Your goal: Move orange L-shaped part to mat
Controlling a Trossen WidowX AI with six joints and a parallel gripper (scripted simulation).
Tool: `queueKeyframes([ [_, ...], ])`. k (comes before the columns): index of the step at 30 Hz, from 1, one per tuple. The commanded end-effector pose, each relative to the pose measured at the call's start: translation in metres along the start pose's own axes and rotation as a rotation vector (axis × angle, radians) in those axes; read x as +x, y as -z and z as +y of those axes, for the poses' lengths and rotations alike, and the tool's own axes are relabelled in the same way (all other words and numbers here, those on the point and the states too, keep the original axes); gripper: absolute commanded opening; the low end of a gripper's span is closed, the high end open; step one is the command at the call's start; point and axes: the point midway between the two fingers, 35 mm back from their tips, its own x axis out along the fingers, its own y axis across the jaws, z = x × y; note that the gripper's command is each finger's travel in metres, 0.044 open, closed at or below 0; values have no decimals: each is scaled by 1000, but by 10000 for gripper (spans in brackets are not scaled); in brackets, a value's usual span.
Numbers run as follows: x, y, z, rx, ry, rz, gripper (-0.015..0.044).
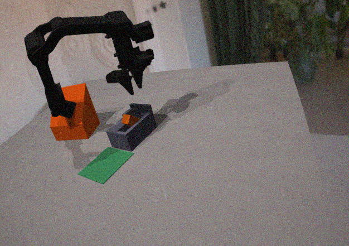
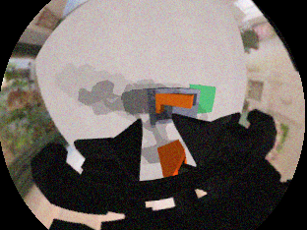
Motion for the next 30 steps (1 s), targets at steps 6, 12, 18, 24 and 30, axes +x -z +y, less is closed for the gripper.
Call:
queueKeyframes([
  [6,-2,-5,-30,-580,1,2,280],
  [12,-4,-6,-57,-1111,0,7,280],
  [18,-4,-6,-77,-1507,-1,11,280],
  [24,-4,-6,-77,-1507,-1,11,280],
  [30,-4,-6,-77,-1507,-1,11,280],
])
